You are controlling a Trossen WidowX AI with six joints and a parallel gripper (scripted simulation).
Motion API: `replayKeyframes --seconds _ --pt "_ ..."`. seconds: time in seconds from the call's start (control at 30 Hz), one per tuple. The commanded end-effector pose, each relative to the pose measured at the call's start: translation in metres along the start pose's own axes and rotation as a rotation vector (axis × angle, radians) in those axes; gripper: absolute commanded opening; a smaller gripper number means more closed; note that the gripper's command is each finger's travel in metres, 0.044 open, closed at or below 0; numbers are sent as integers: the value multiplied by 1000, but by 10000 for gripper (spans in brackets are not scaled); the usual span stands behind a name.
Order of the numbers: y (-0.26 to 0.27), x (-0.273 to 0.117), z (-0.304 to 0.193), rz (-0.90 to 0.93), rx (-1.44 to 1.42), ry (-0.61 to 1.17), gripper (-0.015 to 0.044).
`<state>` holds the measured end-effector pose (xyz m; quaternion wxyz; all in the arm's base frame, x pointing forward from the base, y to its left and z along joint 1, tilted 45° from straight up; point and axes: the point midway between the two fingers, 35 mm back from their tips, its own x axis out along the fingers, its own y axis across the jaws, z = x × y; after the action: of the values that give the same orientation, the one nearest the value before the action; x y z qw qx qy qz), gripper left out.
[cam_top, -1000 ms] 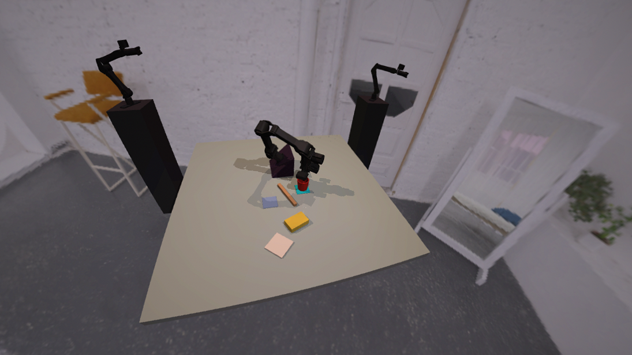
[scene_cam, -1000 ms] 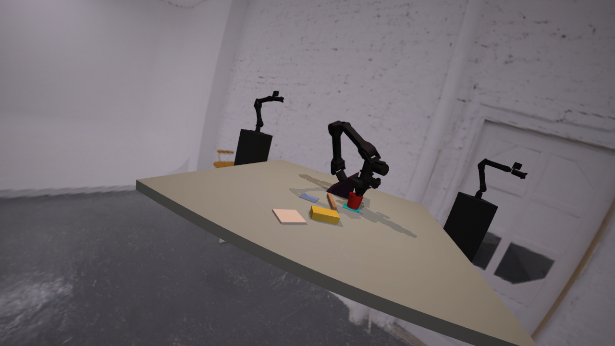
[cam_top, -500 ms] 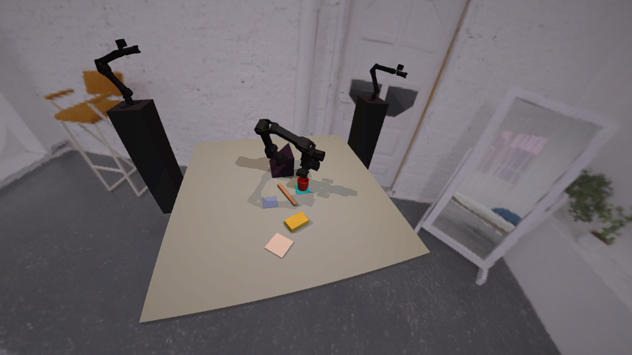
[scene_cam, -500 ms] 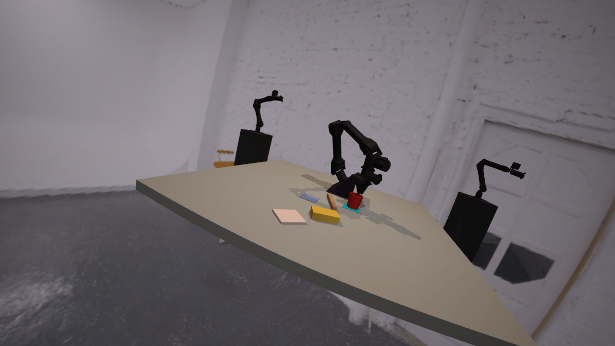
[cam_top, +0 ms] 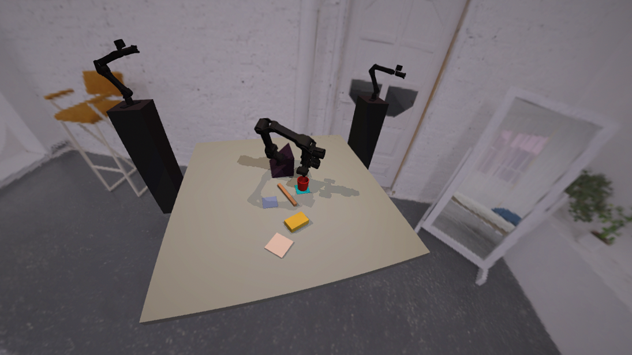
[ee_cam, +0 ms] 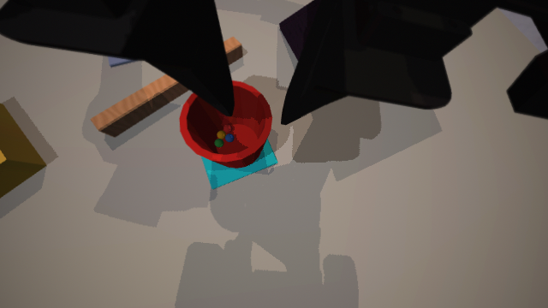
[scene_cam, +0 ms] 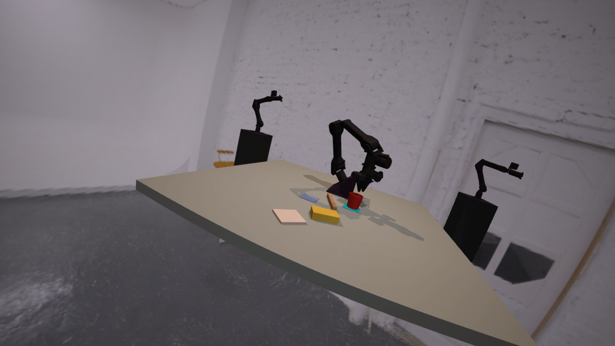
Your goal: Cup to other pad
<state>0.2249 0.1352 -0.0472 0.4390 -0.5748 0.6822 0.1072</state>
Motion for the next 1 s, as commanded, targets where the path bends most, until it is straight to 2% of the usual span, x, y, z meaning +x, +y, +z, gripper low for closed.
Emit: replayKeyframes --seconds 0.0,0.23,0.77,0.97 --pt "0 1 0 0 0 0 259" --pt "0 -5 1 1 0 0 440" --pt "-2 -58 3 4 2 0 440" --pt "-3 -59 4 0 -1 -4 440"
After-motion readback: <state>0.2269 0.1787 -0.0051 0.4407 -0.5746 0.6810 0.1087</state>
